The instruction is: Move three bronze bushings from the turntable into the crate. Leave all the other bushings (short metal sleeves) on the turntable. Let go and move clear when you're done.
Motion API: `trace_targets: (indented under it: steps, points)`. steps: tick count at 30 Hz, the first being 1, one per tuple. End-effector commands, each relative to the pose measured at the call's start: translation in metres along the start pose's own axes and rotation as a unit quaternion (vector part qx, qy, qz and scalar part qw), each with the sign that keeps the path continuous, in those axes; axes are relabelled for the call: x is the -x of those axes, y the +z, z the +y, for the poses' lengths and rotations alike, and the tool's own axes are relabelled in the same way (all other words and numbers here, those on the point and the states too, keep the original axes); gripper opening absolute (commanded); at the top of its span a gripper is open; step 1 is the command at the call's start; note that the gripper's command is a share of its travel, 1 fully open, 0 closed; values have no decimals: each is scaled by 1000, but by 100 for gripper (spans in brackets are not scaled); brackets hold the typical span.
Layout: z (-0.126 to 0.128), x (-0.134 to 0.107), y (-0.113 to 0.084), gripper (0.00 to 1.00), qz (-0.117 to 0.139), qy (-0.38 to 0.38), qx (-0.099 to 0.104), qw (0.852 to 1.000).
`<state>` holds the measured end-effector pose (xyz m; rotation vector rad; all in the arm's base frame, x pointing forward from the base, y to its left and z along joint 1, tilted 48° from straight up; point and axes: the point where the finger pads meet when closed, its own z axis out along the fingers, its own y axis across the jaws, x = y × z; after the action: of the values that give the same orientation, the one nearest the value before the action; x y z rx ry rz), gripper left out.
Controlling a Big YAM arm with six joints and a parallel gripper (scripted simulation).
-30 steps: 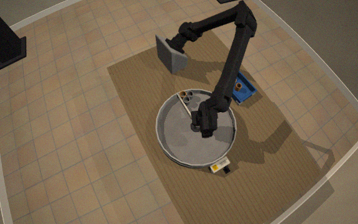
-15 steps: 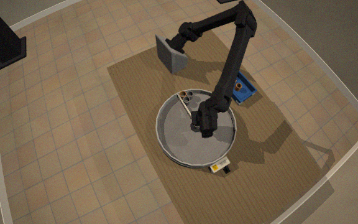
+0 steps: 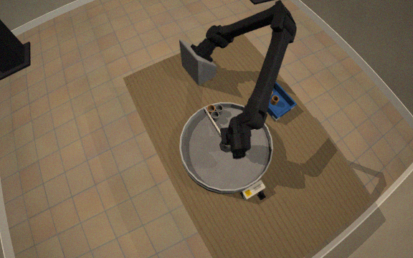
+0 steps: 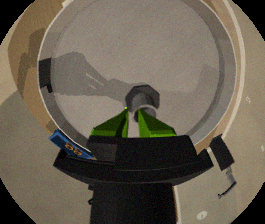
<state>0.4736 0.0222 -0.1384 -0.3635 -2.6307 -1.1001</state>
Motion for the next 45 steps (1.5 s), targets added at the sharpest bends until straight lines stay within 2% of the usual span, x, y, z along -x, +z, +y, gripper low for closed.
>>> trace_targets:
  steps: [1, 16, 17, 19, 20, 22, 24, 29, 31, 32, 33, 34, 37, 45]
  points:
    - [0, 3, 5, 16, 0, 1, 0, 1000]
    - [0, 3, 4, 16, 0, 1, 0, 1000]
    - [0, 5, -1, 16, -2, 1, 1, 1000]
    - [4, 18, -29, 16, -24, -11, 2, 1000]
    - [6, 18, -35, 16, -27, -13, 1, 1000]
    - [6, 18, -45, 16, -27, -14, 1, 1000]
    - [6, 18, -45, 16, -27, -14, 1, 1000]
    - [6, 17, -65, 16, -28, -14, 0, 1000]
    - [19, 15, -52, 16, -13, -27, -6, 1000]
    - [12, 12, -43, 16, -4, -19, -4, 1000]
    - [3, 0, -32, 16, 10, -6, -2, 1000]
    - [1, -5, -28, 16, 15, -2, -1, 1000]
    - [-2, 7, -43, 16, -6, -6, 0, 1000]
    - [0, 8, -44, 16, -7, -5, 0, 1000]
